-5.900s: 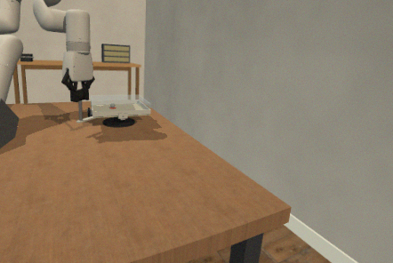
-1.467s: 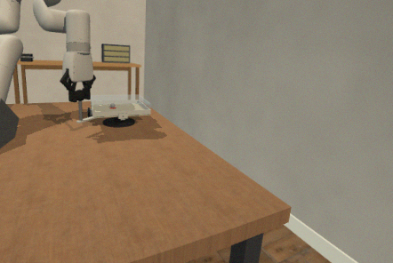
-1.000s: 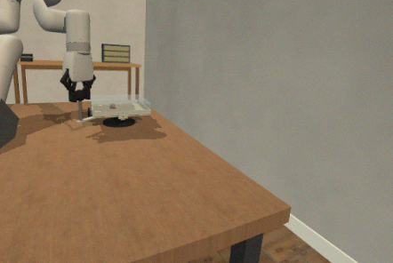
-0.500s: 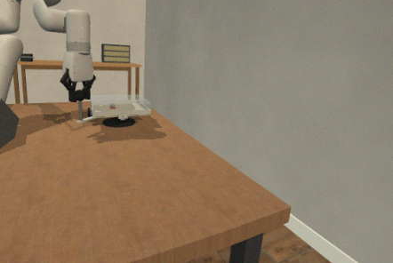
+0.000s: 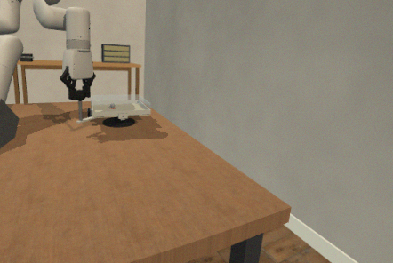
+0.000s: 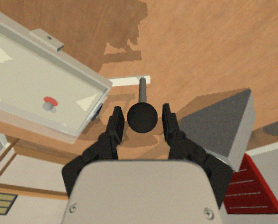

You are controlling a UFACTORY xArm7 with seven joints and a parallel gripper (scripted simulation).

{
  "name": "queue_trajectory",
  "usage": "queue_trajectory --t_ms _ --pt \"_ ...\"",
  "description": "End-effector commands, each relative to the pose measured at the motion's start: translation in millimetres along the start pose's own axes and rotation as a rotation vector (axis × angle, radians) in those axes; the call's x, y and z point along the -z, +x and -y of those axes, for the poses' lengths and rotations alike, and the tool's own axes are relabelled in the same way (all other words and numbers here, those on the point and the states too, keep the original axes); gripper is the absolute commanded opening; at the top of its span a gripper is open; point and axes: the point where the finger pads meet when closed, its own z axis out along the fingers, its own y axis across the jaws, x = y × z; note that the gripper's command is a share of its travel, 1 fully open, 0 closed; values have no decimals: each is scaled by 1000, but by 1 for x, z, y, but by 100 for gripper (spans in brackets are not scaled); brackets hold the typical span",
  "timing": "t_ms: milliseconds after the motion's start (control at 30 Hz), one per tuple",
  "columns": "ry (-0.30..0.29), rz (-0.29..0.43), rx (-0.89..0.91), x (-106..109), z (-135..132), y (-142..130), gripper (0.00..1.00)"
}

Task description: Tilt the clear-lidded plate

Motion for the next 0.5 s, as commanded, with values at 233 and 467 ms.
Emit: queue_trajectory --t_ms 233,467 --pt "0 -4 0 14 0 1 61" --pt "0 -4 0 26 0 1 61"
